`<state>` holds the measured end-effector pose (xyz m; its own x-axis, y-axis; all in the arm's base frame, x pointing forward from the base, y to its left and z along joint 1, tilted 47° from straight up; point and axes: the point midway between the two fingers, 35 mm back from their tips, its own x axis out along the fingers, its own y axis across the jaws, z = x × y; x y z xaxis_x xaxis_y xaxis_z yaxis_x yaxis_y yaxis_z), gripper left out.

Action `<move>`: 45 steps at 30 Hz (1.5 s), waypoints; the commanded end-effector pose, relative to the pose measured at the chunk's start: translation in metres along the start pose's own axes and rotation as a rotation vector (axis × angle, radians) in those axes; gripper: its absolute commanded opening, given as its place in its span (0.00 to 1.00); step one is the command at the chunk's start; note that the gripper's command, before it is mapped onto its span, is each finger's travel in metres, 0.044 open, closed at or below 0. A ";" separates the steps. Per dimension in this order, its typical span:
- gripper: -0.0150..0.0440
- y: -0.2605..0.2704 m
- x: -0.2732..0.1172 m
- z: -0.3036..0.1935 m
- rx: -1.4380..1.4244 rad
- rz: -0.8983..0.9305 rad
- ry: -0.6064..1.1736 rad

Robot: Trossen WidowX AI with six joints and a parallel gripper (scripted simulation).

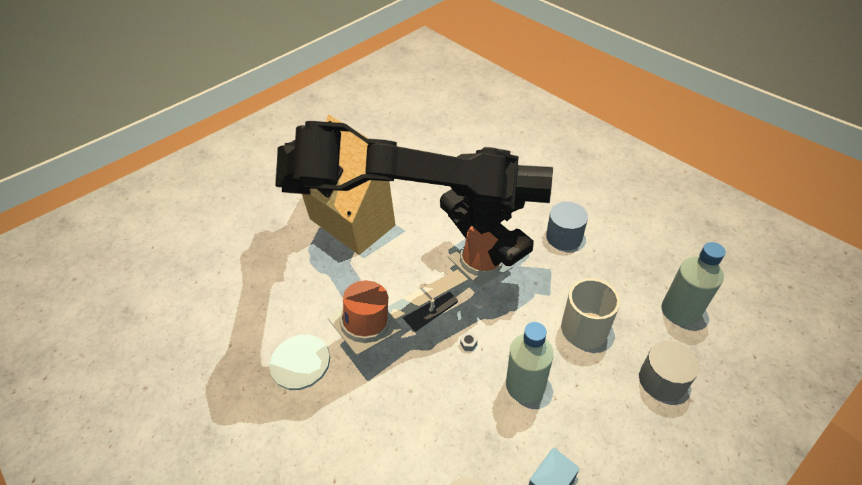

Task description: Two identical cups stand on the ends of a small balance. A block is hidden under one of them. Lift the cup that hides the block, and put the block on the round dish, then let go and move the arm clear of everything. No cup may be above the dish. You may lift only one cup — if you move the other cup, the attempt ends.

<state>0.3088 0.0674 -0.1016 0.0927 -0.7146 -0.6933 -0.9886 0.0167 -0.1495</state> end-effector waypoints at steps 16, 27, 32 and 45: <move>0.25 -0.002 -0.012 0.002 -0.004 -0.003 -0.001; 0.25 -0.004 -0.025 0.003 -0.004 -0.003 -0.003; 0.25 -0.005 -0.031 0.004 -0.005 -0.003 -0.004; 0.25 -0.006 -0.047 0.005 -0.005 -0.003 -0.006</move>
<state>0.3080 0.0925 -0.0766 0.0796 -0.7265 -0.6826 -0.9913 0.0141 -0.1306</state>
